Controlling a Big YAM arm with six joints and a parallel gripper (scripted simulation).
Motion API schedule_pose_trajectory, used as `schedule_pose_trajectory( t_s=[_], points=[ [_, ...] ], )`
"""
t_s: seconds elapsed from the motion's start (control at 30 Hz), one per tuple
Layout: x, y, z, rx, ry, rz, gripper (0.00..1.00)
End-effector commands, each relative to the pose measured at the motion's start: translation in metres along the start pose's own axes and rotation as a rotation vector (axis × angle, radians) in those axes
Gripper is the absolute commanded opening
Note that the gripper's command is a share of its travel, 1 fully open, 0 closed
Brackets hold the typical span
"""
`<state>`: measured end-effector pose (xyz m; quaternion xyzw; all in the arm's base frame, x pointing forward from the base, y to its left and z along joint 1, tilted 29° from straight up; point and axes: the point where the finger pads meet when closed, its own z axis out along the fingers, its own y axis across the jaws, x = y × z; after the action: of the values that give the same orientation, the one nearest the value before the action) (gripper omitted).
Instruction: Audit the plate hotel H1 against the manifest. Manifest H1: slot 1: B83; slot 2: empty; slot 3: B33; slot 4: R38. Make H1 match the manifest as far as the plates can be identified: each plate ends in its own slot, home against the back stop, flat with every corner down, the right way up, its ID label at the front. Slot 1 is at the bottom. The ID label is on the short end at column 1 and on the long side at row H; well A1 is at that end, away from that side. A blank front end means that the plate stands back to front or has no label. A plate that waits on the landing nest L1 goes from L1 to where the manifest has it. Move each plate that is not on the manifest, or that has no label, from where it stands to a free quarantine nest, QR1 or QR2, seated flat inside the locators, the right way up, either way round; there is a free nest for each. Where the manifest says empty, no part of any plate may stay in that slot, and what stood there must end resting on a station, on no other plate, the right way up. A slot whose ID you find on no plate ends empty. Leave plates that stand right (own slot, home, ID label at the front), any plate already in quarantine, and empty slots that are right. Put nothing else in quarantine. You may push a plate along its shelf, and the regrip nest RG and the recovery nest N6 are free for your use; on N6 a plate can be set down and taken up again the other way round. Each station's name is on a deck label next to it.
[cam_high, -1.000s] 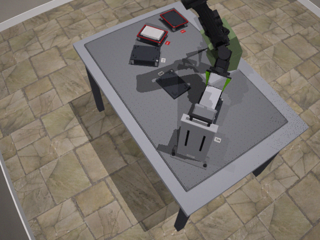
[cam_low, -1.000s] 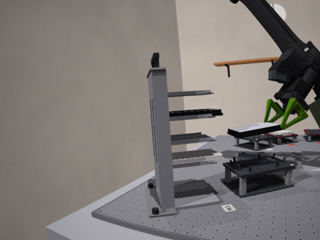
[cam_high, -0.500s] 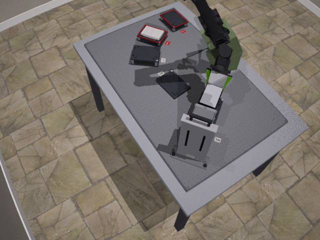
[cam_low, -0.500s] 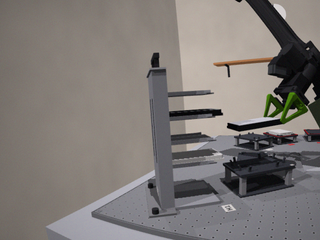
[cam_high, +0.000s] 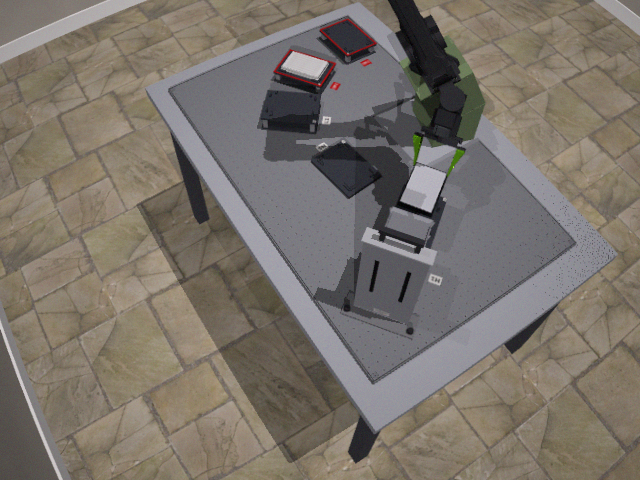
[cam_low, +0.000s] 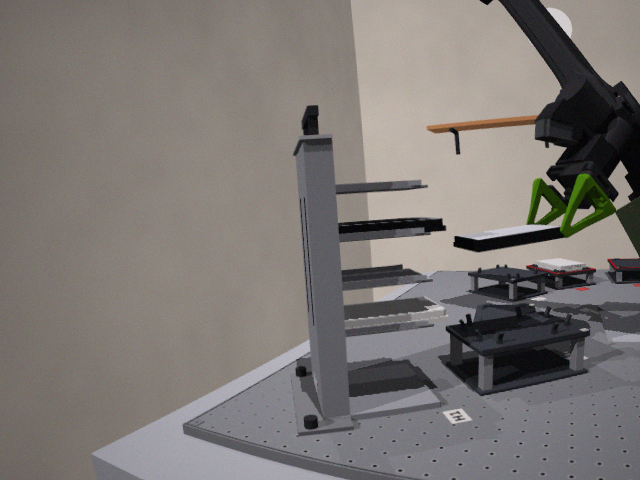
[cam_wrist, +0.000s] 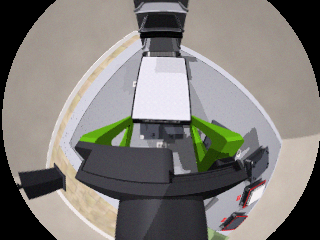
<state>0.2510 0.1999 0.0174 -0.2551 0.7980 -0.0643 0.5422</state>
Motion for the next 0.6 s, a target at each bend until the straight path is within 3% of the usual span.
schedule_pose_trajectory(
  t_s=[0.0, 0.57],
  points=[
    [-0.004, 0.004, -0.003, -0.011, -0.008, 0.016, 0.86],
    [-0.023, 0.007, -0.011, -0.012, -0.02, 0.029, 0.86]
  ],
)
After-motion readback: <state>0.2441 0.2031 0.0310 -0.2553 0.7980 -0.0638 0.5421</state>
